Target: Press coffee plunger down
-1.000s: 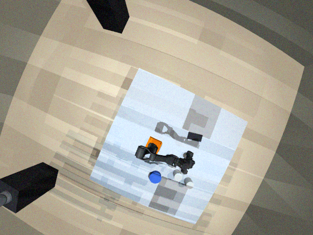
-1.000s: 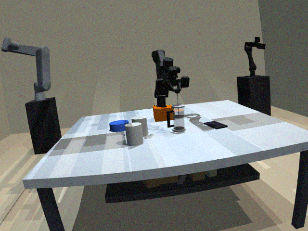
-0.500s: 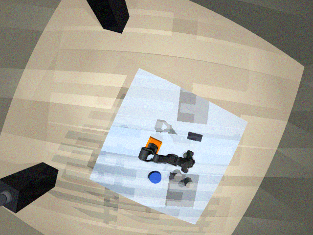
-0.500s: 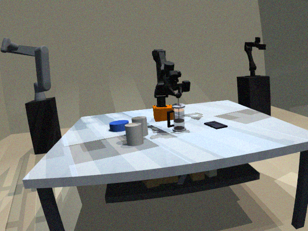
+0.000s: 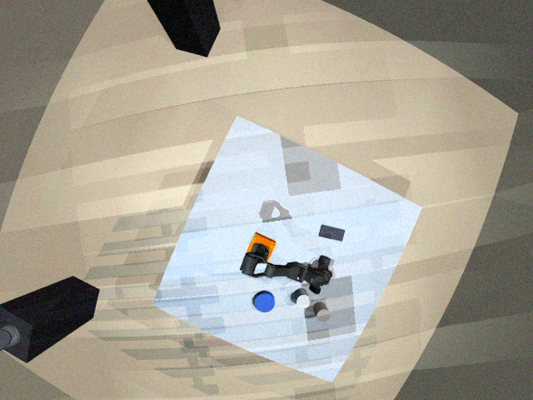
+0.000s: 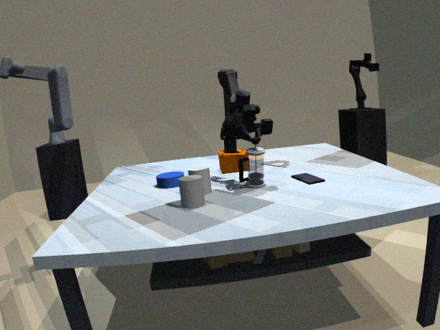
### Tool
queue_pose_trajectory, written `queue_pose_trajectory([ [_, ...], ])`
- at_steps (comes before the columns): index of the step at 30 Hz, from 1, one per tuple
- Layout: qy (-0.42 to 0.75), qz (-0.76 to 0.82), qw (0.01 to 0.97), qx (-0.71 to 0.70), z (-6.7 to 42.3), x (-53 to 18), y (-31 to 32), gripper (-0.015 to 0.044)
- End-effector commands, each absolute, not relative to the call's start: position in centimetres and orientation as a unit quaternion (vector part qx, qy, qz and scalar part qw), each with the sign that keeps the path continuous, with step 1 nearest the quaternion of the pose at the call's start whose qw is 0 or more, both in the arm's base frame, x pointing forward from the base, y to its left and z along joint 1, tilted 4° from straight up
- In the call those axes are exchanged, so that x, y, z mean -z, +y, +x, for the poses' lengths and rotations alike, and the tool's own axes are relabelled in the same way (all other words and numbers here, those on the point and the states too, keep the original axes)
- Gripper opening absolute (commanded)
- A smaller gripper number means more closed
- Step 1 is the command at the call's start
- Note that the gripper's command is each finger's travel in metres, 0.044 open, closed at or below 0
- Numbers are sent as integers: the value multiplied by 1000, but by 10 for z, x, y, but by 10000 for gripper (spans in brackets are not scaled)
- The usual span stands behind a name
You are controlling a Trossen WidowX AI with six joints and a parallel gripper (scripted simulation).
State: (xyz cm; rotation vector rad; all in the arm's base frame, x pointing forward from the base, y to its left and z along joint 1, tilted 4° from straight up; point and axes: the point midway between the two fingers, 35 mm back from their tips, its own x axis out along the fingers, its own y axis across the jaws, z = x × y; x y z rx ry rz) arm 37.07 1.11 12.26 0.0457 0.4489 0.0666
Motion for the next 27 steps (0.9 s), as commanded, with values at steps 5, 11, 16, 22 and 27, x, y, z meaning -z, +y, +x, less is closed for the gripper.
queue_pose_trajectory([
  [5, 243, 27, 969, -33, 371, -110, 12, 115],
  [11, 243, 27, 969, -33, 372, -111, 12, 115],
  [16, 243, 27, 969, -33, 373, -111, 12, 115],
  [22, 243, 27, 969, -33, 375, -111, 12, 115],
  [27, 243, 27, 969, -33, 376, -112, 12, 115],
])
